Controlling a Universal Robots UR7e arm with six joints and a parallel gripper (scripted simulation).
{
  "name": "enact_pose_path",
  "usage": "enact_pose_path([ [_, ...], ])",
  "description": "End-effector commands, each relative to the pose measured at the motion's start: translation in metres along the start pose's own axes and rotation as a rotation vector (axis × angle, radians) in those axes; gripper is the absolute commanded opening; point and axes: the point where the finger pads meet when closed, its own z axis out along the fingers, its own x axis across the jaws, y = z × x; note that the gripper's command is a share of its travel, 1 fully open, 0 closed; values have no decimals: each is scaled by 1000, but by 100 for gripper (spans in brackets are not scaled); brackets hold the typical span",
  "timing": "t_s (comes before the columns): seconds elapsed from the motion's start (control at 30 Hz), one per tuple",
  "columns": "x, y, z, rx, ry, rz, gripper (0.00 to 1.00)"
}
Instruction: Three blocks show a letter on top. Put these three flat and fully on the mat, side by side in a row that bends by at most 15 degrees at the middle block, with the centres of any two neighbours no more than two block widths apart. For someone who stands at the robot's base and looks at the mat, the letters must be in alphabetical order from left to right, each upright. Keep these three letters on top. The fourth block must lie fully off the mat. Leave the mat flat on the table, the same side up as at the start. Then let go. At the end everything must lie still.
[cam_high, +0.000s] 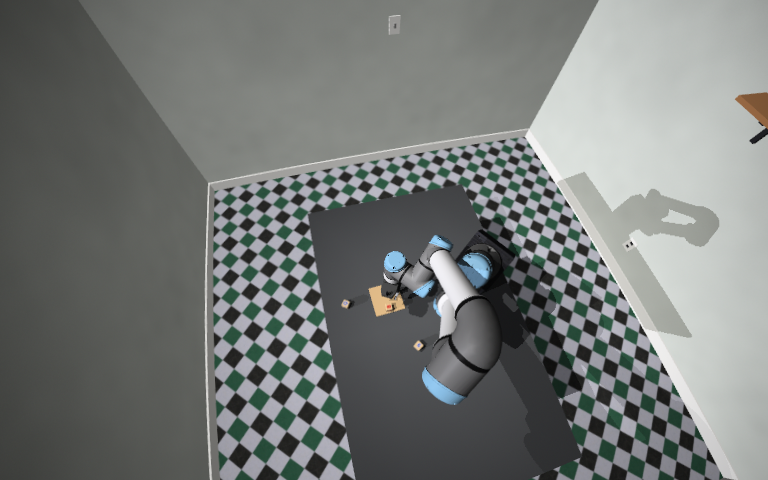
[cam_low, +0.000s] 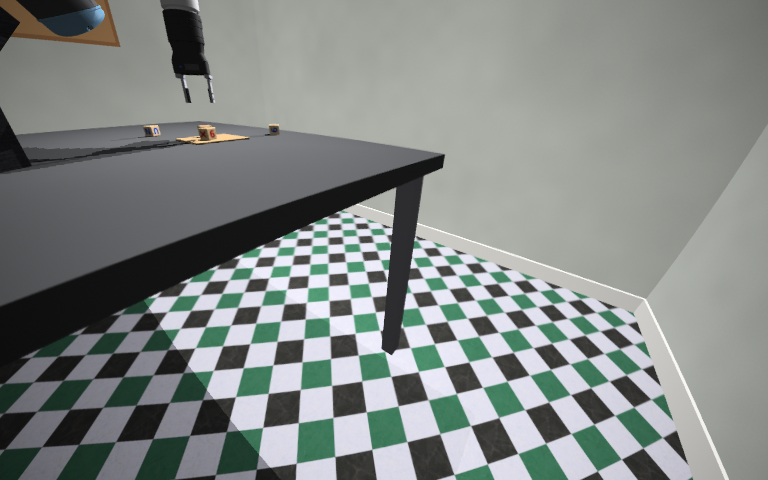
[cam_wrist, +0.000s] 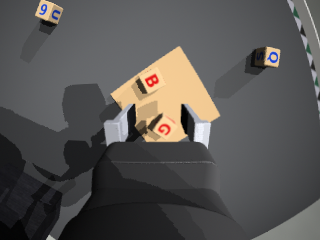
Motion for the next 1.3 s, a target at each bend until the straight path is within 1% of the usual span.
enact_pose_path([
  [0.0,3,9,0,0,1,139,100],
  [0.13,4,16,0,0,1,246,100],
  [0.2,4,16,0,0,1,246,100],
  [0.27,5,23,0,1,1,341,100],
  [0.63,8,42,0,5,1,612,100],
  [0.83,8,44,-1,6,1,645,100],
  [1.27,8,44,-1,6,1,647,100],
])
